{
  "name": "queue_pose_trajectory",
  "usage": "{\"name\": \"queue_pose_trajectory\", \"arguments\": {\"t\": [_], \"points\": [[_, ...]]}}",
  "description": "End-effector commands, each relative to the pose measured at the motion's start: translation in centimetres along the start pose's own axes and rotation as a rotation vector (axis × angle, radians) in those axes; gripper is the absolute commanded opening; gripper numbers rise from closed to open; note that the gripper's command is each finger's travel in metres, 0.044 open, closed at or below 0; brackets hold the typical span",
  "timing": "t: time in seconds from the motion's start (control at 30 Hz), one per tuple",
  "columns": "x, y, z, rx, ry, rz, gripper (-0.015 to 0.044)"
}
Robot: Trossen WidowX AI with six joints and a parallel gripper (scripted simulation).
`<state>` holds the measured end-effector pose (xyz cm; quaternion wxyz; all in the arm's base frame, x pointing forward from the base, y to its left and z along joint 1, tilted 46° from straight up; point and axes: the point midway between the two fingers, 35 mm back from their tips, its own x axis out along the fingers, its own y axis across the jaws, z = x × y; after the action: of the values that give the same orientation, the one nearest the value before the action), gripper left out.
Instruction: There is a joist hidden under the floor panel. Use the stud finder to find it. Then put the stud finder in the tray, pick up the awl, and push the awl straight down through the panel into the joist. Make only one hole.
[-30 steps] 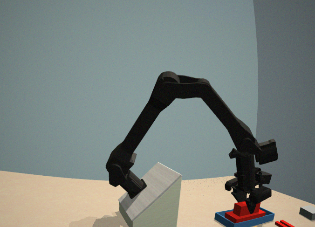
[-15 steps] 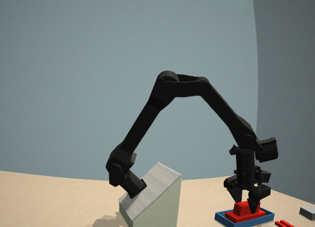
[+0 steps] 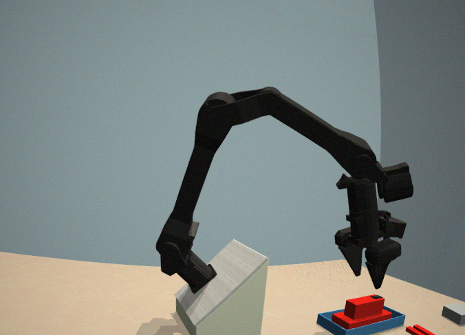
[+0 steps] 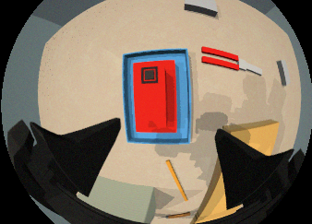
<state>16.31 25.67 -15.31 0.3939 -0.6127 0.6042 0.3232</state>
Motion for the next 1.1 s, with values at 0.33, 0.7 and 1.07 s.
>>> {"name": "queue_pose_trajectory", "arguments": {"t": [0.33, 0.7, 1.07], "points": [[-3.6, -11.9, -16.8, 0.552, 0.073, -0.072, 0.044], [-4.0, -11.9, -36.0, 1.031, 0.281, -0.152, 0.044], [-4.0, -11.9, -37.1, 1.058, 0.297, -0.157, 0.044]]}}
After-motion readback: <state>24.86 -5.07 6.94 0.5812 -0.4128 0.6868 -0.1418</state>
